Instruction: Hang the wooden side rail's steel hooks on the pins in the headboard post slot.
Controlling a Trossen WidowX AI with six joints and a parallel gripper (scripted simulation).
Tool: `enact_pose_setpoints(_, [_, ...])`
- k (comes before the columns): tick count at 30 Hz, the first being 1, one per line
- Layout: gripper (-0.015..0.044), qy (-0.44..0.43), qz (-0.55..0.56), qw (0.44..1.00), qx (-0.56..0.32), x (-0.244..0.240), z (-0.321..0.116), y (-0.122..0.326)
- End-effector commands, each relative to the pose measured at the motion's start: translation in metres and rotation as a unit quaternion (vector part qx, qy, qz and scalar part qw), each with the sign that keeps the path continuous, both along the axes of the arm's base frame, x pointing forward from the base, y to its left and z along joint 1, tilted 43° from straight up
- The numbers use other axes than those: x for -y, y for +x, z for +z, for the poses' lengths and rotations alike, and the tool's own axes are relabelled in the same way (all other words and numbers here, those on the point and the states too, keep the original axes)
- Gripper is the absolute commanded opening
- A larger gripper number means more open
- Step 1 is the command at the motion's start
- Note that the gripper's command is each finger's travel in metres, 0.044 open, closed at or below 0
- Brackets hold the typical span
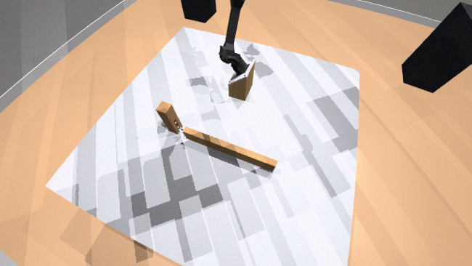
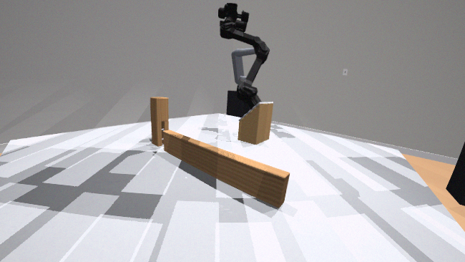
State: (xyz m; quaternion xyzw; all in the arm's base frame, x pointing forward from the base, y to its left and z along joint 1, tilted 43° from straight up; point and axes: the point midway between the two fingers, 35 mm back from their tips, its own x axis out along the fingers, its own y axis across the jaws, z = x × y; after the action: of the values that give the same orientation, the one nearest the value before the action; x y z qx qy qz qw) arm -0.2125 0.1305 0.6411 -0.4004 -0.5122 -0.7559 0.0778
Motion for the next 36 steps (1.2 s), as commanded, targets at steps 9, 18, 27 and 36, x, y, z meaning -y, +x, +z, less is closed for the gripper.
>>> enact_pose_setpoints(9, [0.044, -0.027, 0.235, 0.962, -0.138, 0.08, 0.03, 0.065])
enact_pose_setpoints(18, [0.044, -0.032, 0.516, 0.827, -0.223, 0.16, 0.036, 0.162])
enact_pose_setpoints(27, [0.044, -0.006, 0.751, 0.626, -0.213, 0.215, 0.007, 0.272])
enact_pose_setpoints(36, [0.044, 0.044, 0.908, 0.4, -0.117, 0.24, -0.054, 0.379])
